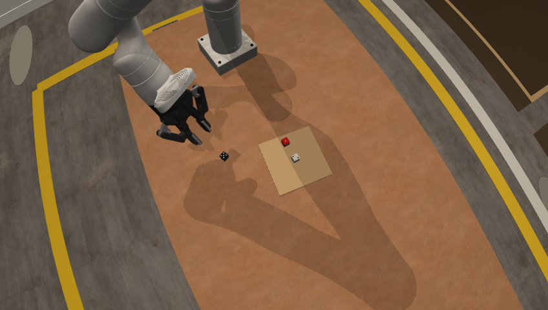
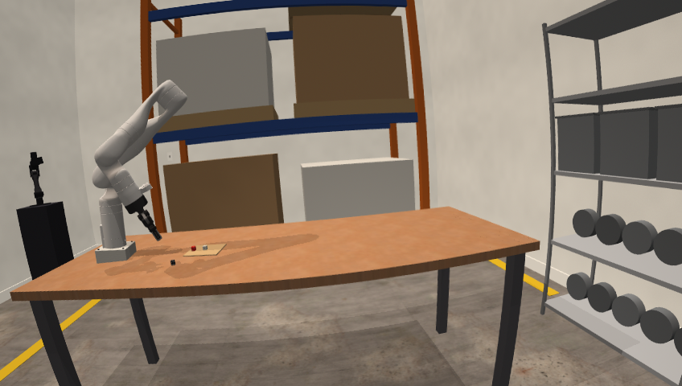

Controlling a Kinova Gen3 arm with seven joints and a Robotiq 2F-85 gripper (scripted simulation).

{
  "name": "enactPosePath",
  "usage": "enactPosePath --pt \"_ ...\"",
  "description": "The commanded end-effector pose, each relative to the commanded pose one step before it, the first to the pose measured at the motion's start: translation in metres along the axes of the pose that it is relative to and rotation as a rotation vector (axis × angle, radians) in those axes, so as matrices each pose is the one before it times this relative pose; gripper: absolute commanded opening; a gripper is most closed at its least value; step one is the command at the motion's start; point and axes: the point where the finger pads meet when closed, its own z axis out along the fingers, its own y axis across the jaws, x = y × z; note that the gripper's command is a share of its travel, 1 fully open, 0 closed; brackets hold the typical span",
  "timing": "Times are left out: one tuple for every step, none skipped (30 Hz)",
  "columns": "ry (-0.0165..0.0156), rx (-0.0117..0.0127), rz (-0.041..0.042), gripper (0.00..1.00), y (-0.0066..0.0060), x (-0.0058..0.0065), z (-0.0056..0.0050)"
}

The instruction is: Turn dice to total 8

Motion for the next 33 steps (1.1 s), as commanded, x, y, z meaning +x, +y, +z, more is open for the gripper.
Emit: enactPosePath --pt "-0.05120 0.02222 -0.08004 0.31 -0.00701 0.02869 0.00455" --pt "-0.02159 0.00182 0.00020 0.31 -0.00028 0.00113 -0.00011" --pt "-0.02109 0.00037 0.00010 0.31 -0.00005 0.00123 -0.00031" --pt "-0.02047 -0.00102 0.00002 0.31 0.00016 0.00134 -0.00050" --pt "-0.01974 -0.00233 -0.00003 0.31 0.00036 0.00144 -0.00067" --pt "-0.01892 -0.00353 -0.00007 0.31 0.00055 0.00155 -0.00084" --pt "-0.01869 0.00247 0.00029 0.31 -0.00033 0.00101 -0.00012" --pt "0.00000 0.00000 0.00000 0.31 0.00000 0.00000 0.00000" --pt "0.00000 0.00000 0.00000 0.31 0.00000 0.00000 0.00000" --pt "-0.01837 0.00242 0.00025 0.31 -0.00033 0.00095 -0.00014" --pt "-0.01788 0.00137 0.00017 0.31 -0.00018 0.00098 -0.00029" --pt "-0.01731 0.00040 0.00010 0.31 -0.00005 0.00101 -0.00042" --pt "-0.01666 -0.00047 0.00005 0.31 0.00006 0.00103 -0.00054" --pt "-0.01594 -0.00125 0.00001 0.31 0.00016 0.00105 -0.00065" --pt "-0.01516 -0.00193 -0.00002 0.31 0.00025 0.00106 -0.00074" --pt "-0.01434 -0.00250 -0.00004 0.31 0.00032 0.00107 -0.00081" --pt "-0.01425 0.00100 -0.00006 0.31 -0.00005 0.00088 -0.00032" --pt "-0.01381 0.00172 -0.00005 0.31 -0.00014 0.00079 -0.00022" --pt "-0.01308 0.00119 -0.00003 0.31 -0.00010 0.00075 -0.00029" --pt "-0.01230 0.00072 -0.00001 0.31 -0.00006 0.00071 -0.00034" --pt "-0.01148 0.00034 0.00000 0.31 -0.00003 0.00067 -0.00037" --pt "-0.01062 0.00002 0.00002 0.31 0.00000 0.00062 -0.00040" --pt "-0.00974 -0.00022 0.00003 0.31 0.00002 0.00057 -0.00041" --pt "-0.00885 -0.00040 0.00005 0.31 0.00003 0.00052 -0.00041" --pt "0.00000 0.00000 0.00000 0.31 0.00000 0.00000 0.00000" --pt "0.00000 0.00000 0.00000 0.31 0.00000 0.00000 0.00000" --pt "-0.00795 -0.00052 0.00005 0.31 0.00004 0.00047 -0.00040" --pt "-0.00706 -0.00059 0.00006 0.31 0.00005 0.00042 -0.00037" --pt "-0.00618 -0.00062 0.00006 0.31 0.00005 0.00037 -0.00035" --pt "-0.00532 -0.00060 0.00006 0.31 0.00005 0.00032 -0.00031" --pt "-0.00450 -0.00056 0.00005 0.31 0.00004 0.00027 -0.00027" --pt "-0.00372 -0.00050 0.00005 0.31 0.00004 0.00023 -0.00023" --pt "-0.00298 -0.00043 0.00004 0.31 0.00003 0.00018 -0.00019"
